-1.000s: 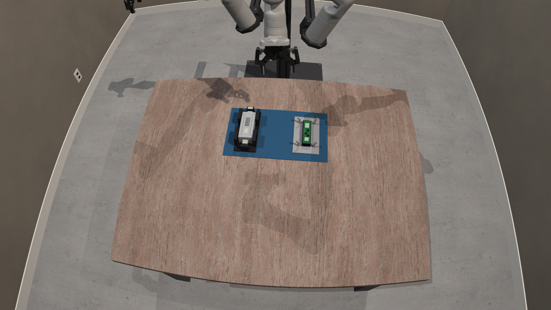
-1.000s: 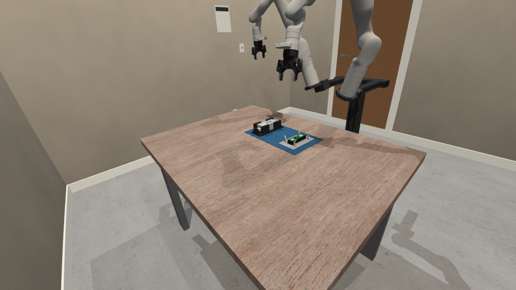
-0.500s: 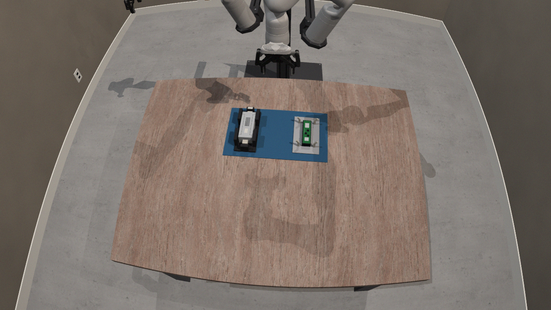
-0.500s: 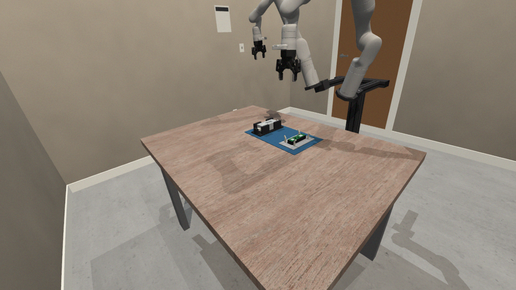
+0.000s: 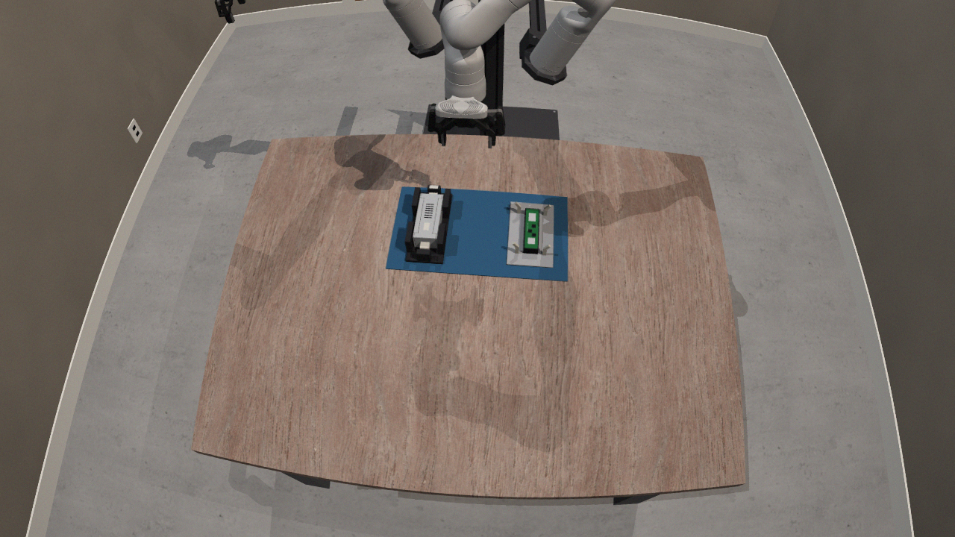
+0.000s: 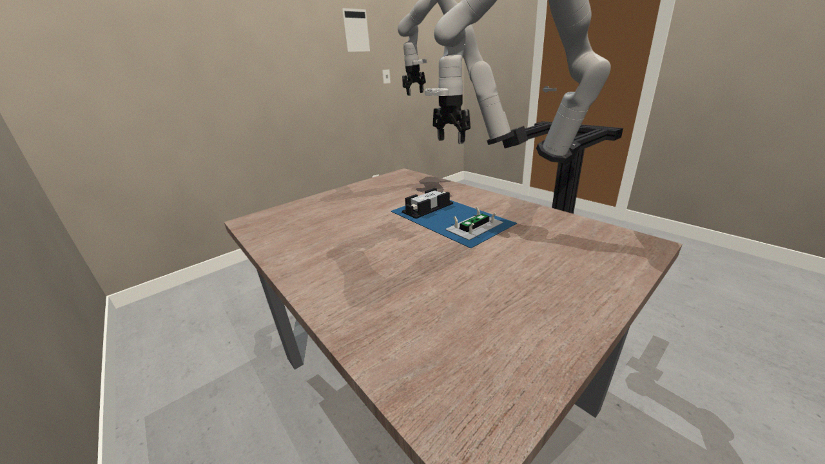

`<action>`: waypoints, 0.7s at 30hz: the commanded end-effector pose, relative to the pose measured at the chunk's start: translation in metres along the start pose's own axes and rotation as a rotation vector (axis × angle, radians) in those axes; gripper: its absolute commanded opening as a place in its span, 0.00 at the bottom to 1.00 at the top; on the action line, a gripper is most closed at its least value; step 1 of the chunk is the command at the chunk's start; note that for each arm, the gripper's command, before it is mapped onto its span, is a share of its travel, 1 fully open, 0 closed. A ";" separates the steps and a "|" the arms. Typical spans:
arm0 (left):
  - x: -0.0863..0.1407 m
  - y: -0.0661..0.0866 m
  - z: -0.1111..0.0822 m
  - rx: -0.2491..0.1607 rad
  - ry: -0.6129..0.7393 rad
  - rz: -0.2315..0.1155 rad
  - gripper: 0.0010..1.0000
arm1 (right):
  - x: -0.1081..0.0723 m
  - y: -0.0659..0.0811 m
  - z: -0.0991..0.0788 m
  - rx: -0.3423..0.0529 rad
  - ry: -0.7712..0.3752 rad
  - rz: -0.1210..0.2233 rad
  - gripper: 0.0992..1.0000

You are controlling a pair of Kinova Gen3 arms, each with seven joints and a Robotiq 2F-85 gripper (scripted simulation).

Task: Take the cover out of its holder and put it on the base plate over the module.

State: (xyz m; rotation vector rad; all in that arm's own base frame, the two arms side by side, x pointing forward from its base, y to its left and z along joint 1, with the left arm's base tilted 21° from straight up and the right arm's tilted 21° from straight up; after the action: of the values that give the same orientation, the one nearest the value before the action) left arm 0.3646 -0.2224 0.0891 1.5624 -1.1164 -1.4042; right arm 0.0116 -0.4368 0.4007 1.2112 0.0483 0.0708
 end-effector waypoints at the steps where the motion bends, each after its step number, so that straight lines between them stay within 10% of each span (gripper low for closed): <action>1: 0.005 -0.006 -0.003 -0.005 -0.002 0.002 1.00 | 0.000 0.001 0.000 -0.001 0.000 0.000 1.00; 21: 0.039 -0.054 -0.015 -0.005 -0.002 0.003 1.00 | 0.000 0.001 0.000 -0.001 0.000 0.000 1.00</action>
State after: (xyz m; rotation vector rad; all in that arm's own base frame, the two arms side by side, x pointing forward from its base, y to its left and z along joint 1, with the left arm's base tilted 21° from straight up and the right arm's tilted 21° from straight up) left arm 0.3869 -0.2406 0.0266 1.5560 -1.1126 -1.4077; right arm 0.0116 -0.4368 0.4007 1.2112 0.0483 0.0708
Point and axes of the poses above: on each arm, the point where the finger pads meet when closed, its own y axis back along the fingers, its own x axis across the jaws, z = x × y, the point moved 4 cm from there along y, back along the fingers, and after that the axes turned 3 degrees about y, right-handed, at the moved point
